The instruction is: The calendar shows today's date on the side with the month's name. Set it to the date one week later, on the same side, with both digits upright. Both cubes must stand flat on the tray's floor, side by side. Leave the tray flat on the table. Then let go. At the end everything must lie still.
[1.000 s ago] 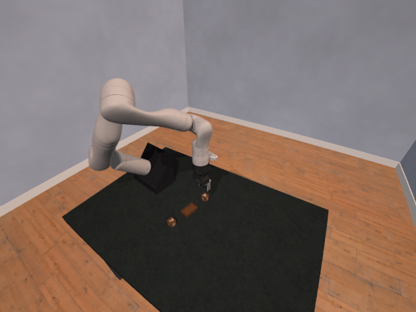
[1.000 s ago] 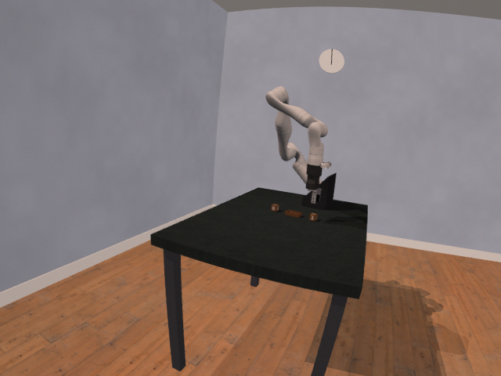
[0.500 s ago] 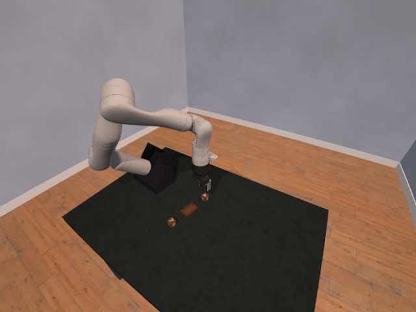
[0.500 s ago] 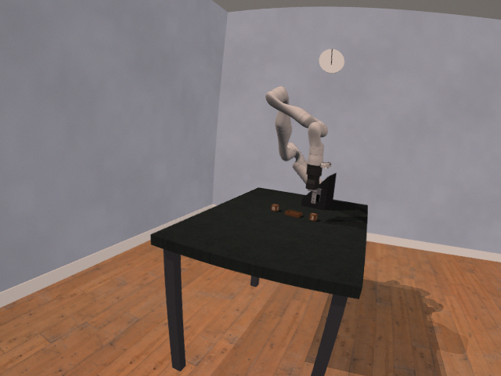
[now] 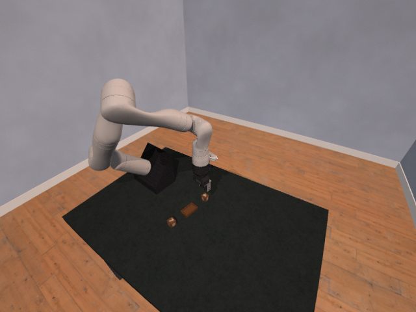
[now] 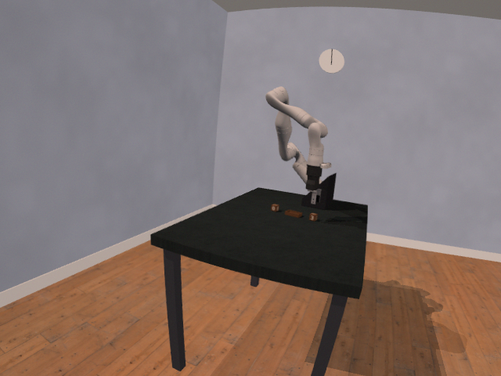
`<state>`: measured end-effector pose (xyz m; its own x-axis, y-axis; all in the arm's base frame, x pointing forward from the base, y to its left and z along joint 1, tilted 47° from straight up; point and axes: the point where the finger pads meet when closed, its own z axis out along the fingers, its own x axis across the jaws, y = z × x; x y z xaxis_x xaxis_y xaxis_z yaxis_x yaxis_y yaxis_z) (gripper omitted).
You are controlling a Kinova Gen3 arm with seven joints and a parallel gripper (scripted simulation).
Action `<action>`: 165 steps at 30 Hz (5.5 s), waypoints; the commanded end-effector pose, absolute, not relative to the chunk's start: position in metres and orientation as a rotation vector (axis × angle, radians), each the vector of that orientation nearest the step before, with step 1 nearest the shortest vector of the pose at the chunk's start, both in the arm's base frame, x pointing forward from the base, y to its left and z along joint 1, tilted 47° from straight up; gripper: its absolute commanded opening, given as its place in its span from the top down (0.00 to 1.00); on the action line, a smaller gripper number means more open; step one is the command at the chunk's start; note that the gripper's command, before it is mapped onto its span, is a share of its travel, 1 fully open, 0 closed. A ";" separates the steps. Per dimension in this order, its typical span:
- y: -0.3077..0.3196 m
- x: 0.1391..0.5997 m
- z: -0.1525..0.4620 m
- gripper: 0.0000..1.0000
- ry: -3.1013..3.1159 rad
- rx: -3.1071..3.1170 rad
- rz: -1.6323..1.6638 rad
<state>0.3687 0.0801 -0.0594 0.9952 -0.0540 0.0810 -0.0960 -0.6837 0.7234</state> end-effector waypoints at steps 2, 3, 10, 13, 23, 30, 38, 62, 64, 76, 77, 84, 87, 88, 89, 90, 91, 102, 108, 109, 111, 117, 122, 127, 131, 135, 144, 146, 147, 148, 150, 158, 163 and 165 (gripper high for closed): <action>0.079 0.369 -0.061 0.10 -0.103 2.326 0.068; 0.078 0.369 -0.061 0.10 -0.103 2.326 0.068; 0.072 0.369 -0.067 0.10 -0.103 2.326 0.068; 0.069 0.369 -0.071 0.10 -0.103 2.326 0.068; 0.060 0.369 -0.079 0.10 -0.103 2.326 0.068; 0.052 0.369 -0.086 0.10 -0.103 2.326 0.068; 0.048 0.370 -0.090 0.10 -0.103 2.326 0.068; 0.045 0.370 -0.093 0.10 -0.103 2.326 0.068; 0.045 0.370 -0.093 0.10 -0.103 2.326 0.068; 0.045 0.370 -0.093 0.10 -0.103 2.326 0.068; 0.045 0.370 -0.093 0.10 -0.103 2.326 0.068; 0.045 0.370 -0.093 0.10 -0.103 2.326 0.068; 0.045 0.370 -0.093 0.10 -0.103 2.326 0.068; 0.045 0.370 -0.093 0.10 -0.103 2.326 0.068; 0.045 0.370 -0.093 0.10 -0.103 2.326 0.068; 0.045 0.370 -0.093 0.10 -0.103 2.326 0.068; 0.045 0.370 -0.093 0.10 -0.103 2.326 0.068; 0.046 0.370 -0.093 0.10 -0.103 2.326 0.068; 0.046 0.370 -0.093 0.10 -0.103 2.326 0.068; 0.046 0.370 -0.093 0.10 -0.103 2.326 0.068; 0.046 0.370 -0.093 0.10 -0.103 2.326 0.068; 0.046 0.370 -0.093 0.10 -0.103 2.326 0.068; 0.046 0.370 -0.093 0.10 -0.103 2.326 0.068; 0.046 0.370 -0.093 0.10 -0.103 2.326 0.068; 0.046 0.370 -0.093 0.10 -0.103 2.326 0.068; 0.046 0.370 -0.093 0.10 -0.103 2.326 0.068; 0.044 0.370 -0.094 0.10 -0.103 2.326 0.068; 0.043 0.370 -0.096 0.10 -0.103 2.326 0.068; 0.042 0.370 -0.097 0.10 -0.103 2.326 0.068; 0.041 0.370 -0.098 0.10 -0.103 2.326 0.068; 0.039 0.370 -0.100 0.10 -0.103 2.326 0.068; 0.031 0.370 -0.107 0.10 -0.103 2.326 0.068; 0.026 0.370 -0.112 0.10 -0.103 2.326 0.068; 0.025 0.370 -0.113 0.10 -0.103 2.326 0.068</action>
<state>0.3715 0.0262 -0.1115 0.9951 -0.0529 0.0837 -0.0971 -0.6857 0.7214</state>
